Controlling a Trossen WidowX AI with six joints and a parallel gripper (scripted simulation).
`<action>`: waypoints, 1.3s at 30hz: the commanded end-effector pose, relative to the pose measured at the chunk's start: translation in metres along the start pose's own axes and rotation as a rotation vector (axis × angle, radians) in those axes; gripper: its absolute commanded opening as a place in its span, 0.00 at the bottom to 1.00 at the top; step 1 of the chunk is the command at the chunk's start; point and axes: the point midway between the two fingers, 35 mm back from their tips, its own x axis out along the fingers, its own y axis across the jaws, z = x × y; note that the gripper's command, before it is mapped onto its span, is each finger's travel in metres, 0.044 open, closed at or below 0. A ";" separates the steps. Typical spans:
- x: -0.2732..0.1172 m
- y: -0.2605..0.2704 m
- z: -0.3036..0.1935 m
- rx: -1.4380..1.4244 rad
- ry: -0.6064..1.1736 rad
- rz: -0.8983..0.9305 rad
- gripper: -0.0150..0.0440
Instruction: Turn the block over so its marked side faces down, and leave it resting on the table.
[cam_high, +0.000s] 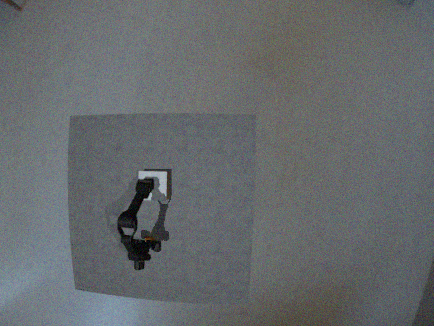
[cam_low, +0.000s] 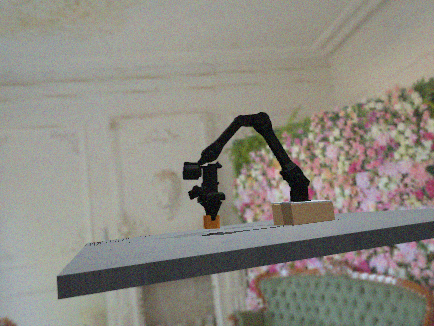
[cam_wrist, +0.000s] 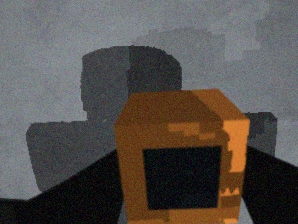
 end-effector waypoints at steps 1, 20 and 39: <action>-0.001 0.000 0.002 0.006 -0.075 0.002 0.25; 0.000 0.001 -0.003 0.006 -0.365 0.002 0.25; 0.016 0.000 0.001 0.007 -0.541 0.000 0.25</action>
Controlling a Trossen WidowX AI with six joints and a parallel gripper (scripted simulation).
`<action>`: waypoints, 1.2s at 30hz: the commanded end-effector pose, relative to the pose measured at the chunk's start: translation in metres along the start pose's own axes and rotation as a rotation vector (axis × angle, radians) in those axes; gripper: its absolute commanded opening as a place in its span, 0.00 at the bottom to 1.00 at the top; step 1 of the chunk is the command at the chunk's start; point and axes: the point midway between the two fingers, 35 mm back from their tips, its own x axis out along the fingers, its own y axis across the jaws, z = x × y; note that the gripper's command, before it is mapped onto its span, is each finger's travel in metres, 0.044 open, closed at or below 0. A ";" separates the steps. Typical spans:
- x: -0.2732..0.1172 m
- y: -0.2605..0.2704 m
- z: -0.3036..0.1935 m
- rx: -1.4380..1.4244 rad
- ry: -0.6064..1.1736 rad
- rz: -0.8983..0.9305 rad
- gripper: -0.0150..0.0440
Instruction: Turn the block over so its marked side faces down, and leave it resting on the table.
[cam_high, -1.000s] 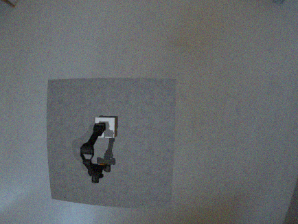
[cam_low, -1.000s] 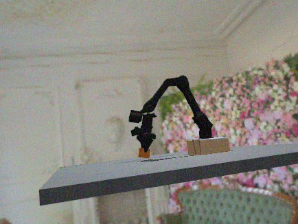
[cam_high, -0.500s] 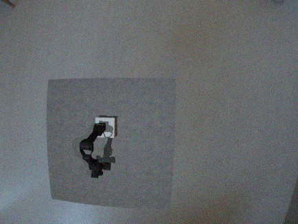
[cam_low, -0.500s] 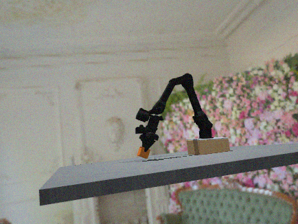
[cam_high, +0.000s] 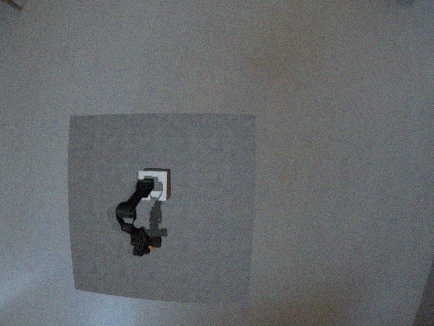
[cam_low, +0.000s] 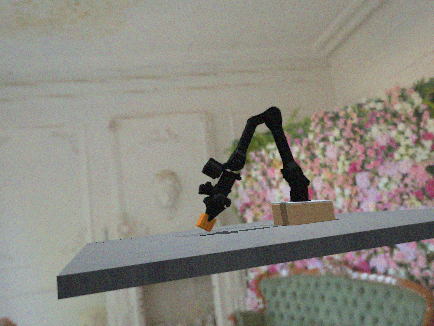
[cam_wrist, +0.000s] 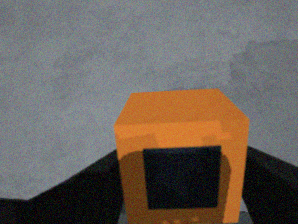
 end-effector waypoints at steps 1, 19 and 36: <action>0.010 0.000 -0.004 0.007 -0.055 0.002 0.25; 0.023 0.000 -0.014 0.008 -0.314 0.001 0.25; 0.011 0.001 -0.020 0.008 -0.476 0.003 0.25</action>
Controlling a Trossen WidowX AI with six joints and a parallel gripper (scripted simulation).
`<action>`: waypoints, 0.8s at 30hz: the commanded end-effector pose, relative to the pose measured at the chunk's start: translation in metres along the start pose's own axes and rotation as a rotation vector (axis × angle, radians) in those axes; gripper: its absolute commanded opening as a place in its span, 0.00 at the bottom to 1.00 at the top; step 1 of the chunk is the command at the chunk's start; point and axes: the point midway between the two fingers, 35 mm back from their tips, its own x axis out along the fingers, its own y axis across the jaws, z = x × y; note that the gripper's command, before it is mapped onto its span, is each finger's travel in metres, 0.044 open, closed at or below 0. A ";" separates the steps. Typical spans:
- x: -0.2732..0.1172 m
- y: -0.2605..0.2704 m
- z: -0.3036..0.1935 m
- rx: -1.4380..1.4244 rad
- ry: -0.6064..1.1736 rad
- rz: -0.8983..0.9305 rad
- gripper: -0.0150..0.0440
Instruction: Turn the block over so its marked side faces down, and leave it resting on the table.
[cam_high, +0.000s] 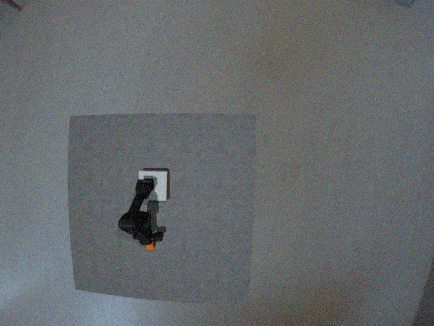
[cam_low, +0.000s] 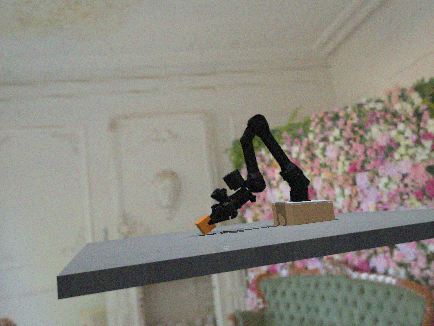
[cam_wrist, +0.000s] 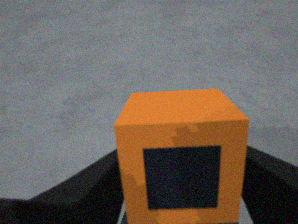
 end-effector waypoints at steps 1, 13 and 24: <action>-0.002 0.000 0.002 0.006 -0.025 0.000 0.25; -0.002 0.000 0.002 0.006 -0.025 0.000 0.30; -0.002 0.000 0.002 0.006 -0.025 0.000 0.79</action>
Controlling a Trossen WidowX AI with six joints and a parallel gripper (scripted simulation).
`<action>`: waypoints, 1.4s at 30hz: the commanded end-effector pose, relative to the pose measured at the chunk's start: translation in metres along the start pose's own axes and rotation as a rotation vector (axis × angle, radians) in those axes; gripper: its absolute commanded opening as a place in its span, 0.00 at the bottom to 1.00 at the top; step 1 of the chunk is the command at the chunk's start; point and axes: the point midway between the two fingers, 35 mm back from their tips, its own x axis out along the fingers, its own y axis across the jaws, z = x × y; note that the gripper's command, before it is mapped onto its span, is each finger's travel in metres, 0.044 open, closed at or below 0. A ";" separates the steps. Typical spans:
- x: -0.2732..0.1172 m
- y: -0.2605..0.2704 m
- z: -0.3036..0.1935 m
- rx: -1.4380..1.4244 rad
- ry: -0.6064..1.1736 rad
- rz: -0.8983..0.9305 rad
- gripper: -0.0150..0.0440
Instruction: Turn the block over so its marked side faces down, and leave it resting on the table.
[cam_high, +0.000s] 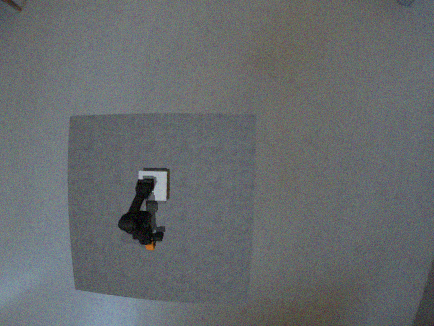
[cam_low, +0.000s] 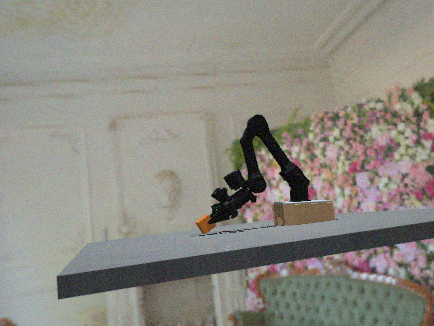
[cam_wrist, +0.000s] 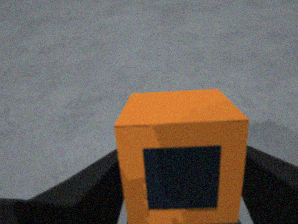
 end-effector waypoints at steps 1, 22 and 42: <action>0.000 0.000 0.001 0.006 -0.005 -0.001 0.83; 0.000 0.000 0.001 0.006 -0.005 -0.001 1.00; 0.005 -0.001 0.007 0.006 0.075 -0.003 1.00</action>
